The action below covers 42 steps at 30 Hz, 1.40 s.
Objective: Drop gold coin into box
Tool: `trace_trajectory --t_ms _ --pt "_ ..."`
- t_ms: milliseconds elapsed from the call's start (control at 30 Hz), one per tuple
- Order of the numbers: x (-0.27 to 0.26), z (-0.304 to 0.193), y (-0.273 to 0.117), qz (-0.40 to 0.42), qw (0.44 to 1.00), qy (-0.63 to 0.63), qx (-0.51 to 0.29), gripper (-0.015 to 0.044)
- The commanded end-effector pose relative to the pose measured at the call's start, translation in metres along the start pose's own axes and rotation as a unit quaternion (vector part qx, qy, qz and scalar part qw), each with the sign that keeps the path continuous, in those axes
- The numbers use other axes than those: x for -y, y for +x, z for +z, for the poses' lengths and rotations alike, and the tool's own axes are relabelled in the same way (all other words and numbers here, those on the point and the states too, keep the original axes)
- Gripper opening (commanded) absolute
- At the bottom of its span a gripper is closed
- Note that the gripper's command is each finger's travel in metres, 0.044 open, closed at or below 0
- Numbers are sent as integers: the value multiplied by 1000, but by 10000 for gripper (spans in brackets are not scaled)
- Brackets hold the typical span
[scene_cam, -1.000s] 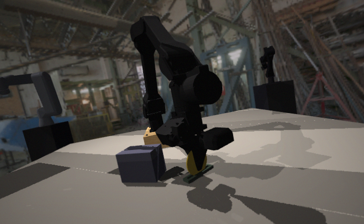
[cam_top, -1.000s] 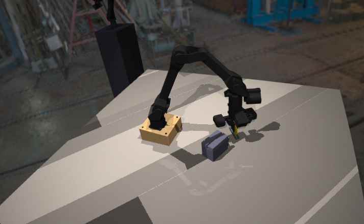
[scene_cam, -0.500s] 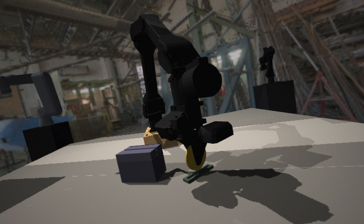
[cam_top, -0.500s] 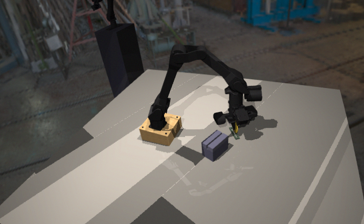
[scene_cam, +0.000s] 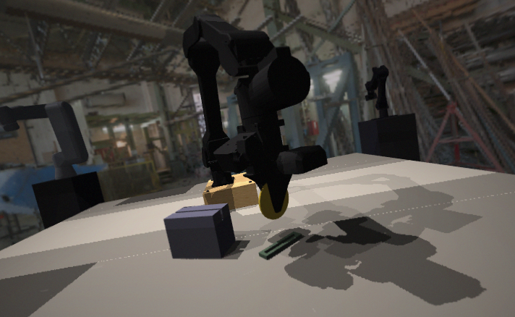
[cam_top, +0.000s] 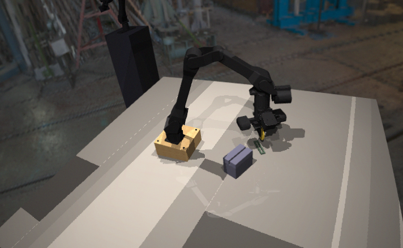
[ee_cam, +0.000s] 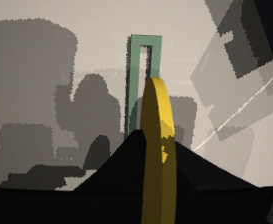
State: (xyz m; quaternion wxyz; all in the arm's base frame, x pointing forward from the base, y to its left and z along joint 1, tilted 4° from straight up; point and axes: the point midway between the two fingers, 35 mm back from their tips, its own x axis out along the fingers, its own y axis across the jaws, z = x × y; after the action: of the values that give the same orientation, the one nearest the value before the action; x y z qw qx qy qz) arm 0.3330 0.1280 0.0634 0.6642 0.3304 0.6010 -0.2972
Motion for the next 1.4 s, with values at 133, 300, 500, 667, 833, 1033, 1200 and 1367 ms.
trace_trajectory --t_ms 133,300,500,667,833,1033,1200,1367 --pt "1 0 -21 0 1000 1 2 0" --pt "2 0 -34 0 1000 1 2 0" --pt "3 -1 -43 0 1000 4 2 0" --pt "3 0 -43 0 997 78 2 0" --pt "2 1 -43 0 986 164 2 0" --pt "1 2 -44 0 964 265 2 0" --pt "0 3 -44 0 938 347 2 0" --pt "-1 4 -44 1 904 427 2 0"
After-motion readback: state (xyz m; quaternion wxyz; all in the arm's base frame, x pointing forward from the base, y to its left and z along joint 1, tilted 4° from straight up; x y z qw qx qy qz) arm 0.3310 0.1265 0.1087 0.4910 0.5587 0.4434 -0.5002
